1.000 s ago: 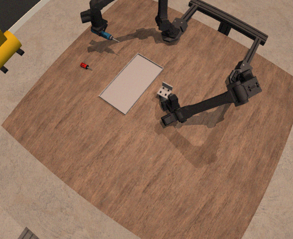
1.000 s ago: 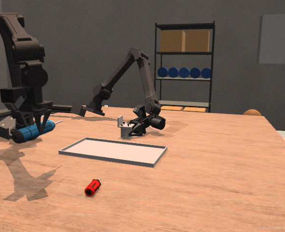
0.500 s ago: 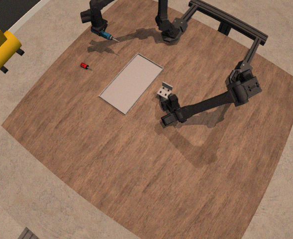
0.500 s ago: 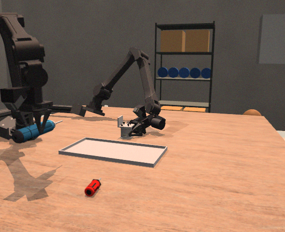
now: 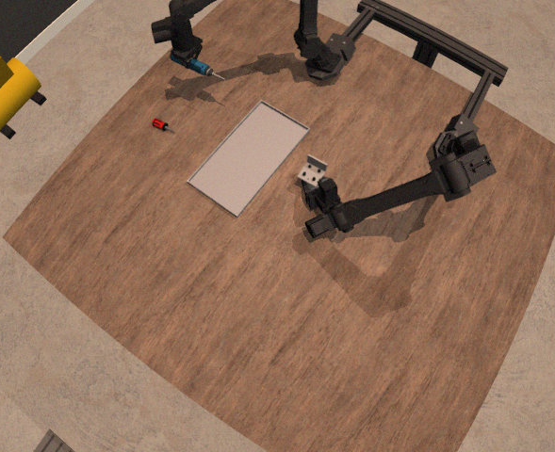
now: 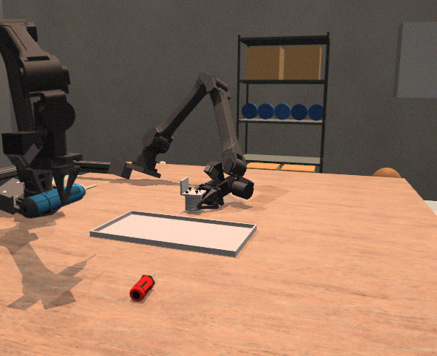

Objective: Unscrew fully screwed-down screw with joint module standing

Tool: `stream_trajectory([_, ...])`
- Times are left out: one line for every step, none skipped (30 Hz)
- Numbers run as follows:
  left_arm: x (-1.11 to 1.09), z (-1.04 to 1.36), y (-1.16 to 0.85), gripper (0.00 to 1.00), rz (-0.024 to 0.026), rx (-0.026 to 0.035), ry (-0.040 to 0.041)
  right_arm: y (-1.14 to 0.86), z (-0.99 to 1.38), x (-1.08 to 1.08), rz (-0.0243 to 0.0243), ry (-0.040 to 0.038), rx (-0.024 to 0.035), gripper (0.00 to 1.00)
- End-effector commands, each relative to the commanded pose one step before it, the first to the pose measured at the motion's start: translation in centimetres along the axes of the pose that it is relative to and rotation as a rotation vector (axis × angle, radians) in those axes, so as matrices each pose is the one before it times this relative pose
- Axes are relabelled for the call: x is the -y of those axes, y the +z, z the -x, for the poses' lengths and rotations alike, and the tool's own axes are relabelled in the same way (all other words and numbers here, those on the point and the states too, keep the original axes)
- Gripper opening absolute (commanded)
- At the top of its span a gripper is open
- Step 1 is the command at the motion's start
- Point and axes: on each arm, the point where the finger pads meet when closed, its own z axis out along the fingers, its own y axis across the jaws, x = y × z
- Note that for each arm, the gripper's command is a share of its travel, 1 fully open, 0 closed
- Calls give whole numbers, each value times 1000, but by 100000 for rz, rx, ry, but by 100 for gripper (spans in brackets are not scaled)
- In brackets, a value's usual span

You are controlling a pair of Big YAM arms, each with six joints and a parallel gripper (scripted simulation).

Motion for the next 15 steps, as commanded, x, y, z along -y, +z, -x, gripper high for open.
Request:
stream_trajectory([-781, 442, -315, 59, 1136, 110, 1725, -2865, 67, -2577, 9494, -6588, 6920, 42])
stream_trajectory([0, 0, 0, 59, 0, 0, 0, 893, -914, 220, -747, -1848, -1158, 42])
stream_trajectory([0, 0, 0, 59, 0, 0, 0, 261, -330, -268, 569, -1631, 129, 42])
stream_trajectory([0, 0, 0, 59, 0, 0, 0, 262, -319, -265, 526, -1631, 172, 42])
stream_trajectory([0, 0, 0, 59, 0, 0, 0, 263, -317, -271, 540, -1631, 159, 42])
stream_trajectory([0, 0, 0, 59, 0, 0, 0, 263, -314, -276, 546, -1631, 154, 42])
stream_trajectory([0, 0, 0, 59, 0, 0, 0, 264, -311, -280, 546, -1631, 154, 42])
stream_trajectory([0, 0, 0, 59, 0, 0, 0, 265, -307, -283, 546, -1631, 155, 42])
stream_trajectory([0, 0, 0, 59, 0, 0, 0, 266, -302, -287, 546, -1631, 155, 42])
stream_trajectory([0, 0, 0, 59, 0, 0, 0, 0, -10, -11, 66, 0, -58, 42])
stream_trajectory([0, 0, 0, 59, 0, 0, 0, -331, 350, -260, 695, 133, 717, 42])
stream_trajectory([0, 0, 0, 59, 0, 0, 0, -1564, 2023, -753, 2540, 1697, 3910, 42])
stream_trajectory([0, 0, 0, 59, 0, 0, 0, 0, 0, 0, 0, 0, 0, 42])
stream_trajectory([0, 0, 0, 59, 0, 0, 0, 0, 0, 0, 0, 0, 0, 42])
stream_trajectory([0, 0, 0, 59, 0, 0, 0, 1528, -2323, 483, -1676, -3220, -3439, 42])
